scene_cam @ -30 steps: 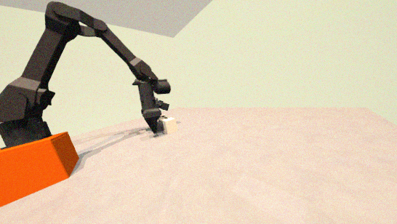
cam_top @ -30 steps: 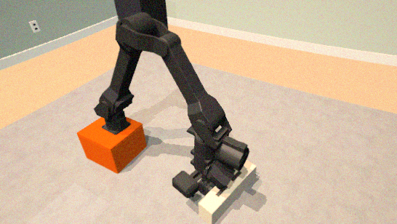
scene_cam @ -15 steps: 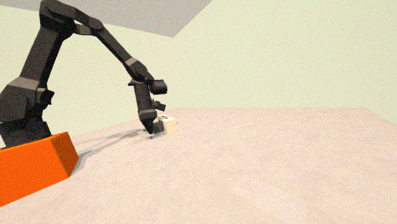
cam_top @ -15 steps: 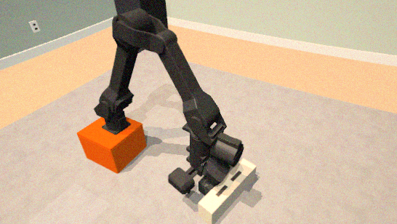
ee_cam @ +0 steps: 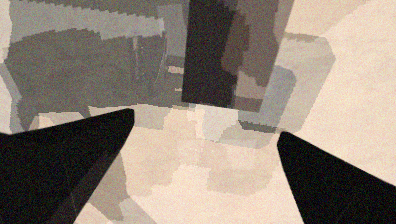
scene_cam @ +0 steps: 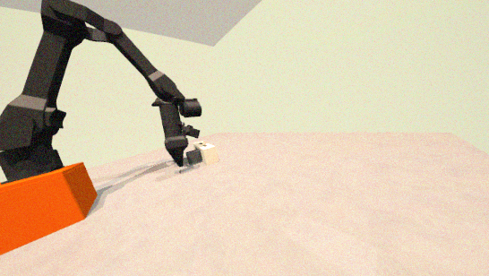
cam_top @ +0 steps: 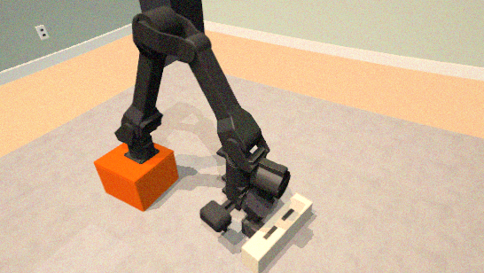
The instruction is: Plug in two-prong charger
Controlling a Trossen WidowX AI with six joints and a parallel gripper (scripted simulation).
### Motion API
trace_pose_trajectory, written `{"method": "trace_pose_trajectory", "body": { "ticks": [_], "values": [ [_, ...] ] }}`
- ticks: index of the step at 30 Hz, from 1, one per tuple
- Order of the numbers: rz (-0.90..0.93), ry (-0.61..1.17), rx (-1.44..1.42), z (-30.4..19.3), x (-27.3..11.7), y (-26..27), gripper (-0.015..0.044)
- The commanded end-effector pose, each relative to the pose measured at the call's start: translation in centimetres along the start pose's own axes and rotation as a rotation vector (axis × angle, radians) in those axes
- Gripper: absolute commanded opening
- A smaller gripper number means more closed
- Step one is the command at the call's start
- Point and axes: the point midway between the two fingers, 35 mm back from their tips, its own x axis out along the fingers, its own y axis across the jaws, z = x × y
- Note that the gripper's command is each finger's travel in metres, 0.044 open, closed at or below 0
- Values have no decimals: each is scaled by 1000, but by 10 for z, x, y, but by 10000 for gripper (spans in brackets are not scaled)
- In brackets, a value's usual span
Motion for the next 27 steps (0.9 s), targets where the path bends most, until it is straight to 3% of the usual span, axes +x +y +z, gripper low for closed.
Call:
{"method": "trace_pose_trajectory", "body": {
  "ticks": [1, 12, 23, 27],
  "values": [
    [-1, -3, 4, -5, 0, 0, 440],
    [-1, -8, -1, -12, 0, 0, 440],
    [-4, -569, 1, 0, -72, -1, 440],
    [-3, -604, 4, 0, -76, -1, 440]
  ]
}}
